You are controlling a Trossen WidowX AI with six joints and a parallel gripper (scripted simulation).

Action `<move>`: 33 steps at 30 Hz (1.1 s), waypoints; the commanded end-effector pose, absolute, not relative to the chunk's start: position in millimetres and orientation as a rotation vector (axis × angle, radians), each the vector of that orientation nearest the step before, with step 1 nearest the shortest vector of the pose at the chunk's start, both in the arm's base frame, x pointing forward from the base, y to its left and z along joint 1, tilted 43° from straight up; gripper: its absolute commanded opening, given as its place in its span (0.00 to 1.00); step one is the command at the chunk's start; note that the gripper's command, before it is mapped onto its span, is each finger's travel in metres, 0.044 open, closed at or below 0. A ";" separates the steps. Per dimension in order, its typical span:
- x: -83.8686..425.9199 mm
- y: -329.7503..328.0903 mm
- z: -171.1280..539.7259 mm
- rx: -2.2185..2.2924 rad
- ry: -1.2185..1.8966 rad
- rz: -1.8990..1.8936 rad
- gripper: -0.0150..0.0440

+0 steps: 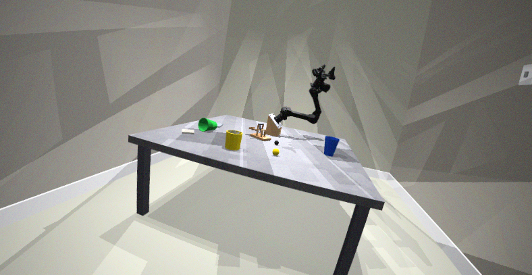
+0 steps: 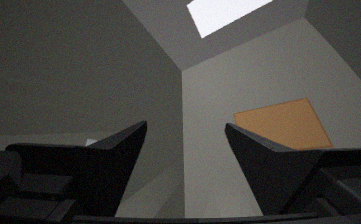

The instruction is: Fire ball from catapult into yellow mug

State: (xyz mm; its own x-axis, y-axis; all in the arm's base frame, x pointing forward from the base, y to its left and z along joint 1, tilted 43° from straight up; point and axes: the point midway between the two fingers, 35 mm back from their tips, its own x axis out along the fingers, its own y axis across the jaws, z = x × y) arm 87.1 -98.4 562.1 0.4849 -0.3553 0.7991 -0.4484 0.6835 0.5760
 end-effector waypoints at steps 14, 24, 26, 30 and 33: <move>135.2 -177.1 516.9 0.863 -0.907 -0.221 1.00; 179.4 -224.2 463.2 0.783 -0.641 -0.420 1.00; 188.6 -231.8 450.5 0.765 -0.580 -0.449 1.00; 206.8 -244.6 424.0 0.726 -0.455 -0.493 1.00; 219.3 -252.1 403.8 0.692 -0.359 -0.517 1.00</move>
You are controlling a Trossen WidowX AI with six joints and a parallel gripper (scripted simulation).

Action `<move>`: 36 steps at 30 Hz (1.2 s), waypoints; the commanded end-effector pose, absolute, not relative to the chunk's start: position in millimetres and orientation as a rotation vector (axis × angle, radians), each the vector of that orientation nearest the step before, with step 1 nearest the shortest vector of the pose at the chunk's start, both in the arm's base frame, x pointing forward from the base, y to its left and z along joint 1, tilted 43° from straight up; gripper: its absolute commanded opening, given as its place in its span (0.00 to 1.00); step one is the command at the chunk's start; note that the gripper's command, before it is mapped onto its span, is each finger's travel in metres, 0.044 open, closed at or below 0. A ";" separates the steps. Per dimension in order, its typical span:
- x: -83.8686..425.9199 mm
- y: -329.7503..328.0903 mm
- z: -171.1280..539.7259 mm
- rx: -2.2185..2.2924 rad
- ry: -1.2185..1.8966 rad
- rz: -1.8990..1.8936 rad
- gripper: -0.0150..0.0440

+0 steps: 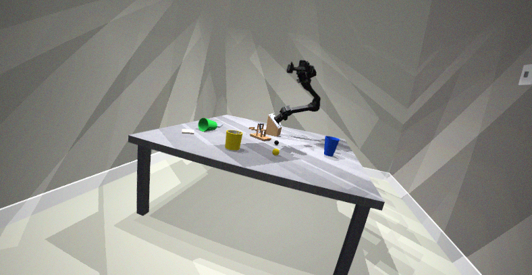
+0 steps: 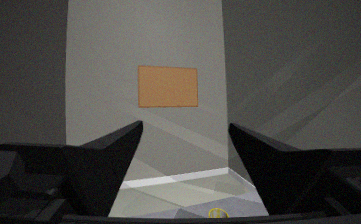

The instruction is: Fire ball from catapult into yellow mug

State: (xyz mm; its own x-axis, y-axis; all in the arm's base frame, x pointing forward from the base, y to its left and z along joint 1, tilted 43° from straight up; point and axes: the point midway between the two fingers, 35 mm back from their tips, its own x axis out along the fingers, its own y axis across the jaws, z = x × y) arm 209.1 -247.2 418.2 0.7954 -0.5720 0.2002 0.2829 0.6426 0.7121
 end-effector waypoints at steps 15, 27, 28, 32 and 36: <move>264.1 -268.9 304.8 0.482 0.114 -0.525 1.00; 285.4 -259.4 227.2 0.300 0.462 -0.384 1.00; 286.6 -257.8 221.0 0.285 0.489 -0.366 1.00; 290.5 -250.3 196.7 0.225 0.590 -0.289 1.00; 293.0 -241.2 173.5 0.166 0.682 -0.200 1.00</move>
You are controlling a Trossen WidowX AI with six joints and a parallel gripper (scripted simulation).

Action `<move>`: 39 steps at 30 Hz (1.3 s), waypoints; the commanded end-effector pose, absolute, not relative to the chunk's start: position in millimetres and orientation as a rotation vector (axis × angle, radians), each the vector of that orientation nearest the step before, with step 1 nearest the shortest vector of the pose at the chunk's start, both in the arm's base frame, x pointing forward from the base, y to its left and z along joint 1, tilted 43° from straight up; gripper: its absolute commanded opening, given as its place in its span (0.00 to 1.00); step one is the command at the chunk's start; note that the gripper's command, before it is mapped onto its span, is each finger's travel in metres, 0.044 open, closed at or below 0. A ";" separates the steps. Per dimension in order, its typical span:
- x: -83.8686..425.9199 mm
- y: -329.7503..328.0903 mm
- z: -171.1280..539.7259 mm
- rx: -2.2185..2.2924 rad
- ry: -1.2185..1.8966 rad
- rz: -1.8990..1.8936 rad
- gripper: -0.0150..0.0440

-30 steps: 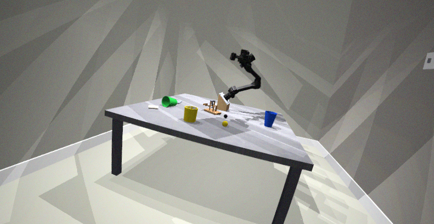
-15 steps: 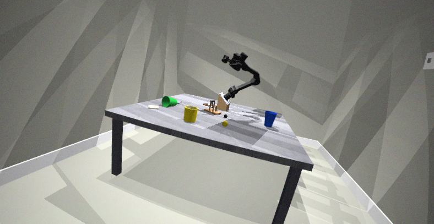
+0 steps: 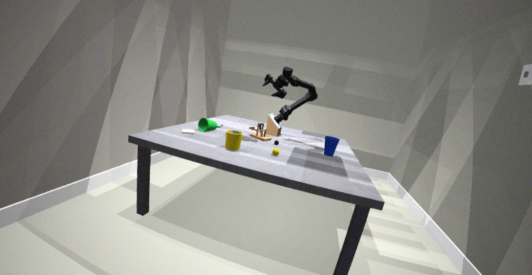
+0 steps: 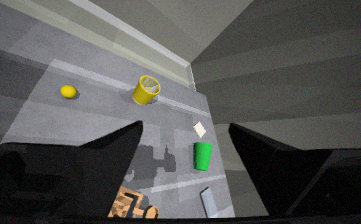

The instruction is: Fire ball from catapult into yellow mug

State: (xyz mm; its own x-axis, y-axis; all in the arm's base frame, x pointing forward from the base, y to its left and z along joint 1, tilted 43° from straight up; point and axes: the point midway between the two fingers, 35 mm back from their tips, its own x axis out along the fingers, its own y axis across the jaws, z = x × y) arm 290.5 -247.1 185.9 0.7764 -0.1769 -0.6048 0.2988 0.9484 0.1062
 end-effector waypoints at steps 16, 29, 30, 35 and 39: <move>289.5 -192.8 95.1 -0.043 0.940 0.249 1.00; 274.1 -146.2 51.7 -0.167 0.998 0.681 1.00; 272.6 -142.6 49.2 -0.174 0.996 0.715 1.00; 264.7 -124.6 38.3 -0.205 0.974 0.885 1.00; 257.9 -110.7 31.7 -0.223 0.940 1.018 1.00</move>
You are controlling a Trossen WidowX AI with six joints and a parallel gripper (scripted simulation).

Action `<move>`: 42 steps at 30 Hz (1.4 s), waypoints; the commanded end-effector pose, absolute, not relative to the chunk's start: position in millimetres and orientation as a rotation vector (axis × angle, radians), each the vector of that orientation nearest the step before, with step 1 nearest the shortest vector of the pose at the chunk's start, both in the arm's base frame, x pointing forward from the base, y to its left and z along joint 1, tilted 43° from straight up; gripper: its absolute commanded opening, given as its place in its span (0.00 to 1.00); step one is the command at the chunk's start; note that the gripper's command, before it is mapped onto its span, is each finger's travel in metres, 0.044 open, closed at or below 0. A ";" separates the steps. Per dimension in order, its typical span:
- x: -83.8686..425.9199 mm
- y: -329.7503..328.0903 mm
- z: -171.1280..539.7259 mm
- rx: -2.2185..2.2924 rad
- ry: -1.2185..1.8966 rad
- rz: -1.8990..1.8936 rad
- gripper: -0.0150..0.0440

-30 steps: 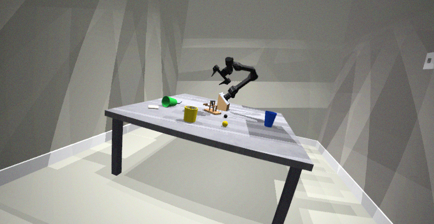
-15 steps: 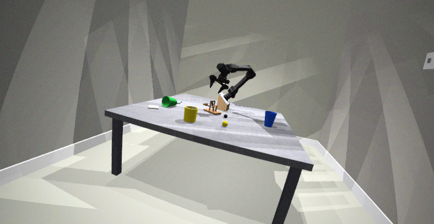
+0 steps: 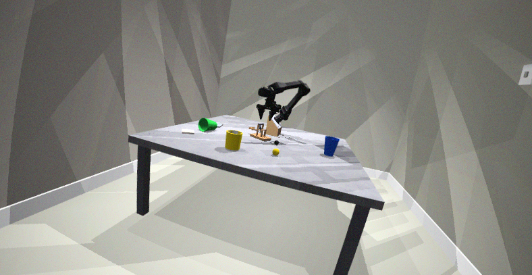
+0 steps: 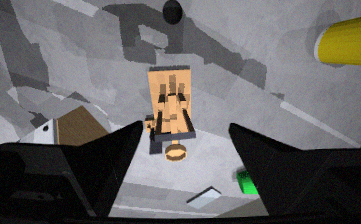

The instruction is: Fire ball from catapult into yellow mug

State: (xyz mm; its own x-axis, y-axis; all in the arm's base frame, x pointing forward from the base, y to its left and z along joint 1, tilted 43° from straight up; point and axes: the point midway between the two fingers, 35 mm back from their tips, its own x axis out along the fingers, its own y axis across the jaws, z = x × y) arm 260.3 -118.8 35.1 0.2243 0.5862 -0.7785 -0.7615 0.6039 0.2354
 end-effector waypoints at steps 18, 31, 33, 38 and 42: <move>264.6 -71.8 -10.3 -0.225 0.923 1.067 1.00; 269.2 -58.1 -26.1 -0.225 0.923 1.066 1.00; 269.8 -55.9 -28.5 -0.225 0.923 1.066 1.00; 271.0 -50.3 -34.2 -0.225 0.922 1.067 1.00; 271.9 -45.8 -38.7 -0.224 0.921 1.067 1.00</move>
